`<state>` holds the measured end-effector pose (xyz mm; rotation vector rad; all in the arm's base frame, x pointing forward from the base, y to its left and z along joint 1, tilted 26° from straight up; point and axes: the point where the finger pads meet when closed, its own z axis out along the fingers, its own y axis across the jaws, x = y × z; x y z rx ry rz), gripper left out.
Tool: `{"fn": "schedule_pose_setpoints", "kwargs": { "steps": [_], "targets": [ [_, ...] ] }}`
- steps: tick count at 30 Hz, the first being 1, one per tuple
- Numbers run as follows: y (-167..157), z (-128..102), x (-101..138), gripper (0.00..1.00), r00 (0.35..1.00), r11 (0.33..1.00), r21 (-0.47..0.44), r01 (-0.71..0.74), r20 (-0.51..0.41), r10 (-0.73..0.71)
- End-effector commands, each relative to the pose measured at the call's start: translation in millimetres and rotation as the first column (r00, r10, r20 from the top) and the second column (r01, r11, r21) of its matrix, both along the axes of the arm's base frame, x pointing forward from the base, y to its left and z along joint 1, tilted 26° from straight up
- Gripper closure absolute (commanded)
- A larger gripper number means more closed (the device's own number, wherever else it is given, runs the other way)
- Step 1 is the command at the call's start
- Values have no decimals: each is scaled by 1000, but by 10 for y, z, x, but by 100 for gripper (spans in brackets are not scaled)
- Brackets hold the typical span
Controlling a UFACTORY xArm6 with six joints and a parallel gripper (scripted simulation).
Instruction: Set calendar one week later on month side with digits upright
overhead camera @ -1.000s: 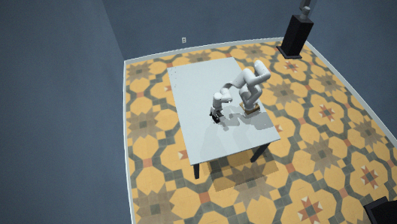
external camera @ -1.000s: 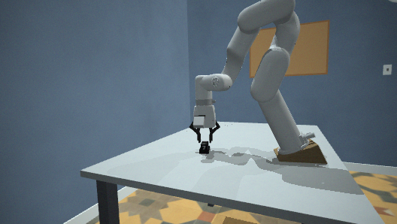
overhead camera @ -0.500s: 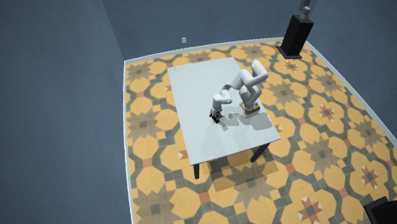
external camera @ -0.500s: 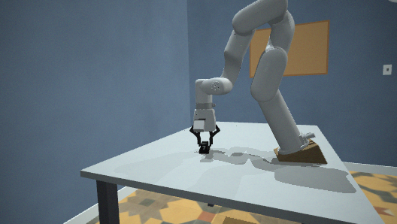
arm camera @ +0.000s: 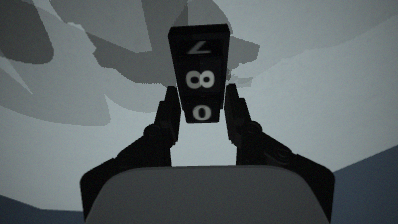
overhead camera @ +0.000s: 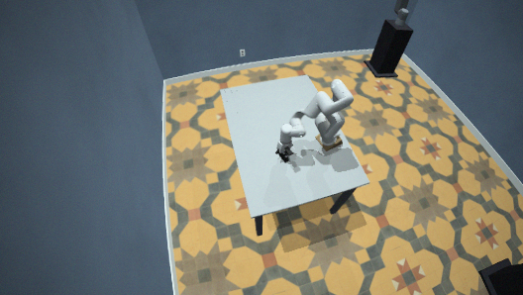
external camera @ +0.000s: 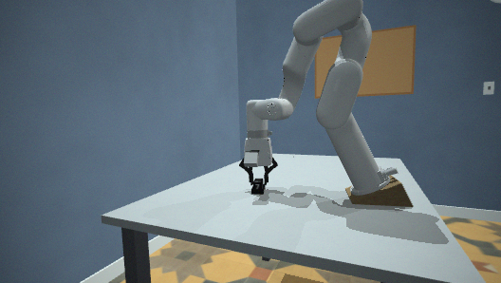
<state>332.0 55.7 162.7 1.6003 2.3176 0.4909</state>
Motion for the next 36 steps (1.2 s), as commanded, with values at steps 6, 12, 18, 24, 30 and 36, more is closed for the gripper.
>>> {"fn": "schedule_pose_setpoints", "kwargs": {
  "steps": [6,12,18,24,30,36],
  "targets": [
    [1,12,8,53,1000,1000,0,0,3,0],
    [1,12,8,53,1000,1000,0,0,3,0],
    [1,12,8,53,1000,1000,0,0,3,0],
    [1,12,8,73,1000,1000,0,0,3,0],
    [1,12,8,73,1000,1000,0,0,3,0],
    [1,12,8,73,1000,1000,0,0,3,0]
  ]
}}
